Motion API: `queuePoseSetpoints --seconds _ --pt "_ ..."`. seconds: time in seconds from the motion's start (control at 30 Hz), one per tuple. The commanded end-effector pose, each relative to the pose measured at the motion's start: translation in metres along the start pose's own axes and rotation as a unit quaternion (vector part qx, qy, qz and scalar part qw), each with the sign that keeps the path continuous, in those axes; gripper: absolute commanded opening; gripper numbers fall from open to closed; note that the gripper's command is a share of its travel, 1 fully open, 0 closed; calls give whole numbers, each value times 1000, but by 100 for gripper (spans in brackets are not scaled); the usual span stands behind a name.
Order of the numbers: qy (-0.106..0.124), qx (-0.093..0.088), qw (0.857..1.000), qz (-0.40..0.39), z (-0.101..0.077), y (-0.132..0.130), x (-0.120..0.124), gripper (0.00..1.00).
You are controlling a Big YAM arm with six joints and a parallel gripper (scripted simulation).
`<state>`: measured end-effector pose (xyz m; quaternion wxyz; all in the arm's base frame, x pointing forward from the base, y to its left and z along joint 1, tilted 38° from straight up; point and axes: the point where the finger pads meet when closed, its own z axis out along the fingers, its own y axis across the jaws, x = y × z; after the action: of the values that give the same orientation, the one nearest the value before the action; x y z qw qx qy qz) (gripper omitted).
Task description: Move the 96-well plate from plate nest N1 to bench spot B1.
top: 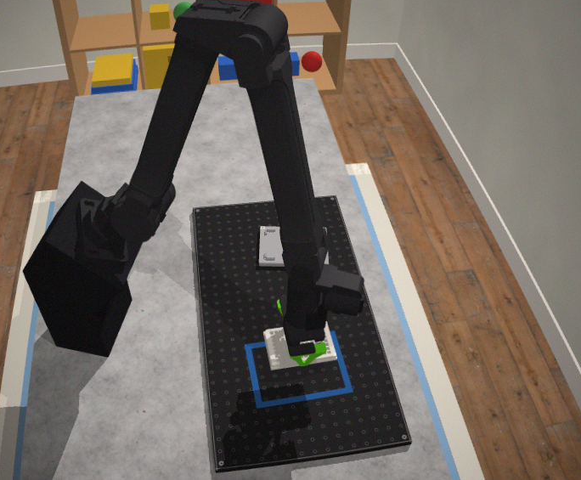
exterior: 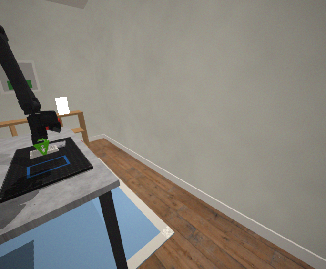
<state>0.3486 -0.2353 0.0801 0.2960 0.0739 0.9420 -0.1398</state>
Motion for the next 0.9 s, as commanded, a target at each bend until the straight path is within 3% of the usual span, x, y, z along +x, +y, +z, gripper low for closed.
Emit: queuePoseSetpoints --seconds 0.0,0.13,0.43,0.53,0.57,0.63,0.87 --pt "-11 5 1000 -3 -4 -4 -8 0" --pt "-4 3 1000 -5 3 -4 2 0" --pt "-15 4 1000 -6 16 -3 -14 0" --pt "-18 5 1000 -6 16 -4 -16 0" --pt "-29 13 999 -3 9 -10 -22 0" --pt "-13 5 1000 -2 24 -6 -13 0" --pt "-11 3 1000 -2 36 -2 -11 0"
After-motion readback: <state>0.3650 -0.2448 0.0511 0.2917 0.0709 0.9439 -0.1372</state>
